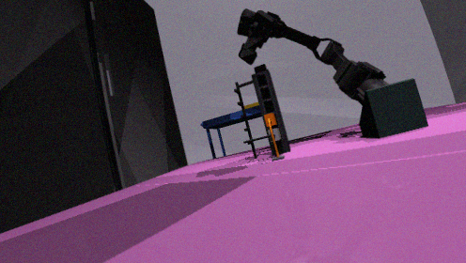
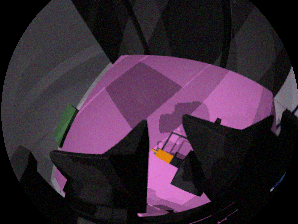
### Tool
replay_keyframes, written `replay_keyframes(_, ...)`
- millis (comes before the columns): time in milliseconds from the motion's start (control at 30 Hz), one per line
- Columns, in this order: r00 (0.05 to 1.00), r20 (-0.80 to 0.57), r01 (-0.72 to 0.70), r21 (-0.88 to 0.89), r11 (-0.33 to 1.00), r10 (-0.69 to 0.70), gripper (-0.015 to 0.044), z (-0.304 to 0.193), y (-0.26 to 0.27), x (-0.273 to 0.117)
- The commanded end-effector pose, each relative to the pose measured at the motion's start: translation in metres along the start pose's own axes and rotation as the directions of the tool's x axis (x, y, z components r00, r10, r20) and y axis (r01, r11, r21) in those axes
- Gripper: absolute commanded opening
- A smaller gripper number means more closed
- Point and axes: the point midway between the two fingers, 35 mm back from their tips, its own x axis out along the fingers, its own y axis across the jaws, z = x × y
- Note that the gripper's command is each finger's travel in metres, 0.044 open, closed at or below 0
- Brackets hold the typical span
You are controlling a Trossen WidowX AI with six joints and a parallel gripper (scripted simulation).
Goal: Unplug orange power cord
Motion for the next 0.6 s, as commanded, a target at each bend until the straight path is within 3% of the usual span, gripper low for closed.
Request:
replay_keyframes(0, 0.977, -0.210, -0.017, -0.212, 0.977, -0.029, 0.0160, -0.020, 0.015, 0.052)
replay_keyframes(200, 0.848, -0.517, -0.184, -0.490, 0.852, -0.114, 0.0160, -0.069, 0.029, 0.119)
replay_keyframes(333, 0.685, -0.702, -0.410, -0.594, 0.692, -0.196, 0.0160, -0.115, 0.031, 0.155)
replay_keyframes(400, 0.620, -0.751, -0.498, -0.600, 0.626, -0.226, 0.0160, -0.132, 0.031, 0.164)
replay_keyframes(567, 0.612, -0.757, -0.509, -0.599, 0.618, -0.230, 0.0160, -0.134, 0.031, 0.165)
